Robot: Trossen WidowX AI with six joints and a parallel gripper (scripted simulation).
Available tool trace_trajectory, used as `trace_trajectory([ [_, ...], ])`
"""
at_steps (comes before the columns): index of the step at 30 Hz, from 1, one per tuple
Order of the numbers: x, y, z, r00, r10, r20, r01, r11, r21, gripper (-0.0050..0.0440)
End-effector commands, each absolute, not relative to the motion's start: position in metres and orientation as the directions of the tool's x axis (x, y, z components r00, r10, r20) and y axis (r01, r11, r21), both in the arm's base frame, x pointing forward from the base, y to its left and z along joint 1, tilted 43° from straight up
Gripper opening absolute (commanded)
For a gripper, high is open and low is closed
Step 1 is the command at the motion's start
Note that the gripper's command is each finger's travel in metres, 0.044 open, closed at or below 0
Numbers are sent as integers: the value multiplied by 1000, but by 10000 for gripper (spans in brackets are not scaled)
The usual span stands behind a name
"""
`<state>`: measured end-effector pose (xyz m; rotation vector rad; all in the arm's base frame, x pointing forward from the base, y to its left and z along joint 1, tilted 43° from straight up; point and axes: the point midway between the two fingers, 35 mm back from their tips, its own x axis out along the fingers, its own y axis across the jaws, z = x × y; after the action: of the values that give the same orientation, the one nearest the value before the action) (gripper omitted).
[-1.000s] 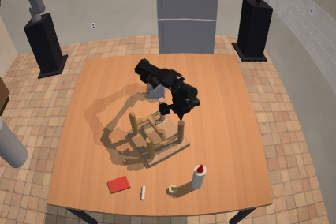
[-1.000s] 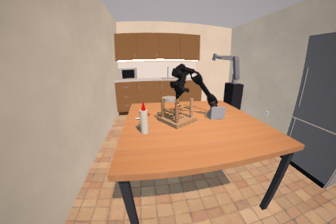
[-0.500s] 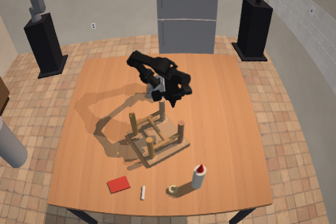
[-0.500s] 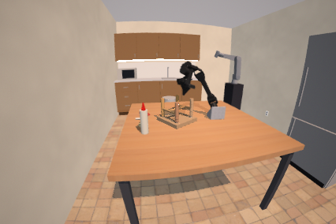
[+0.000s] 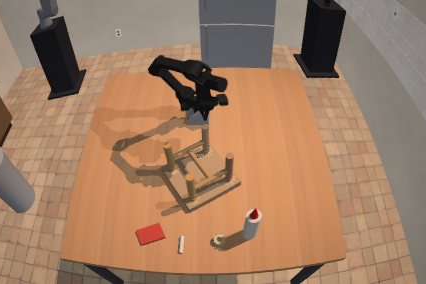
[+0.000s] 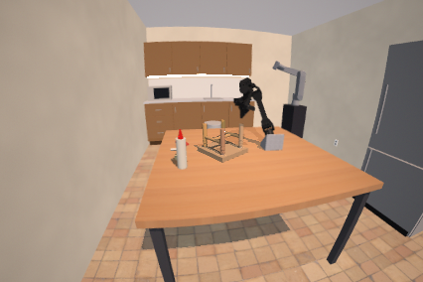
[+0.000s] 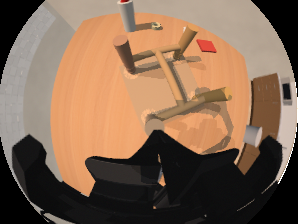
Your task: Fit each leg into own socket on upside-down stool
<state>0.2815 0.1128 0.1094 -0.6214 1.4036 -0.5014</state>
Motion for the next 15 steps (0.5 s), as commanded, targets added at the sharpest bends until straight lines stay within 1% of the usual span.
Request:
trace_trajectory([
  [1, 276, 111, 110, 109, -659, -744, -34, 746, -665, 0],
  [9, 272, 95, 93, 109, -659, -744, -34, 746, -666, 0],
  [15, 271, 94, 91, 109, -659, -744, -34, 746, -666, 0],
])
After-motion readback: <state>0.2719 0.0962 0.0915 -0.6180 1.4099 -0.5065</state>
